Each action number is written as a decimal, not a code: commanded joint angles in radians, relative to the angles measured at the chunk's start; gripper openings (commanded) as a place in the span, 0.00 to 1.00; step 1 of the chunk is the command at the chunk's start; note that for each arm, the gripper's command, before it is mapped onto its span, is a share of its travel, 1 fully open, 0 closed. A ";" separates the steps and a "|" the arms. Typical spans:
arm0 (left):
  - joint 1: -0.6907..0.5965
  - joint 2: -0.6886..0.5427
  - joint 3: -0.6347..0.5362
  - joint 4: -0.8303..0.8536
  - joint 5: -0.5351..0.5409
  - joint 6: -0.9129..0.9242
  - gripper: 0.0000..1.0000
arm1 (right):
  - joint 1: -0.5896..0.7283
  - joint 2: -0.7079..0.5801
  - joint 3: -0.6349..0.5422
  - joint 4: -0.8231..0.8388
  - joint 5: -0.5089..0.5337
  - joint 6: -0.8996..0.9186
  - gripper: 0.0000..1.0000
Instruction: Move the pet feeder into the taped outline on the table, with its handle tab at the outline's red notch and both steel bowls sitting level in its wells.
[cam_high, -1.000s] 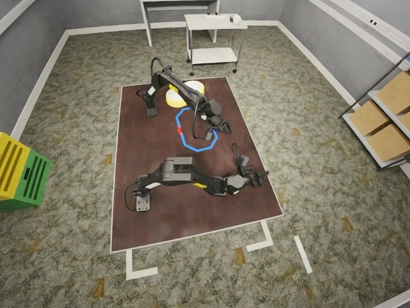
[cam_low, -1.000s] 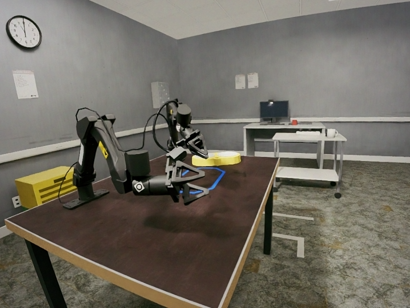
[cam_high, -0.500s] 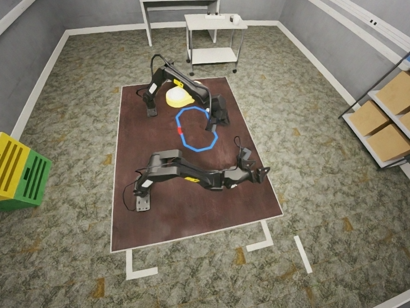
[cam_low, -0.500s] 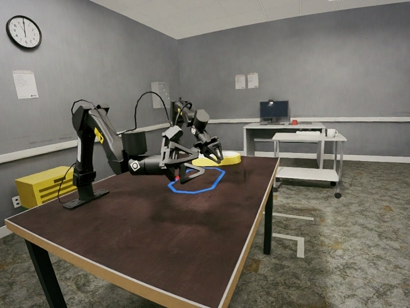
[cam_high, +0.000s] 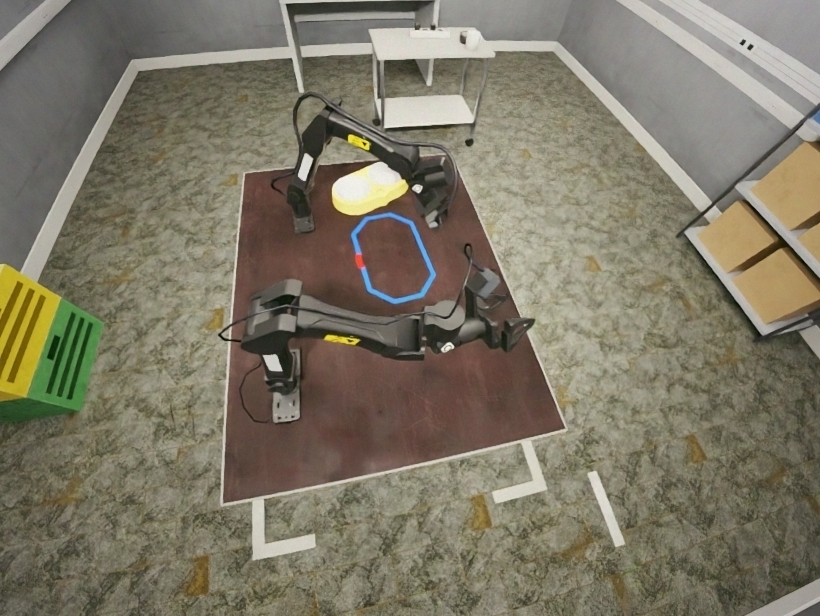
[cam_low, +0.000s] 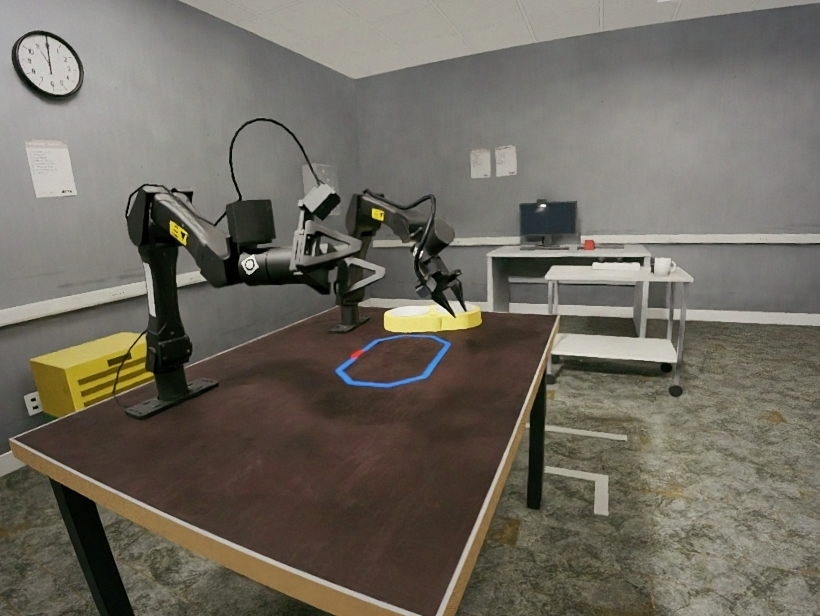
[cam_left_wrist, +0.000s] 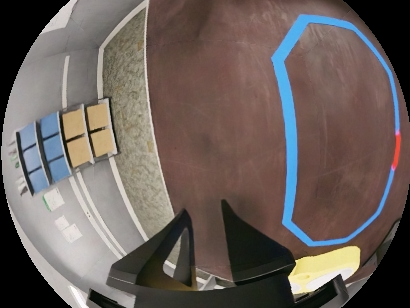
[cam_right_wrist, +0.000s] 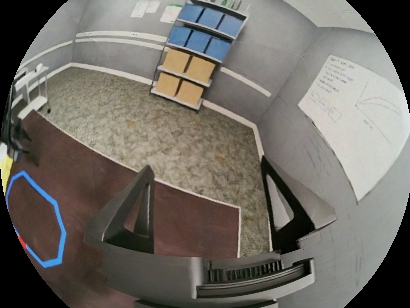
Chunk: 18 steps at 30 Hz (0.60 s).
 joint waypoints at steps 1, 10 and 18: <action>0.052 -0.070 -0.032 -0.058 0.040 -0.218 0.30 | 0.017 -0.088 -0.028 -0.091 0.055 0.082 1.00; 0.168 -0.150 -0.128 -0.145 0.107 -0.557 0.30 | 0.043 -0.255 -0.065 -0.258 0.148 0.212 1.00; 0.308 -0.228 -0.257 -0.244 0.144 -0.849 0.30 | 0.070 -0.438 -0.117 -0.372 0.219 0.323 1.00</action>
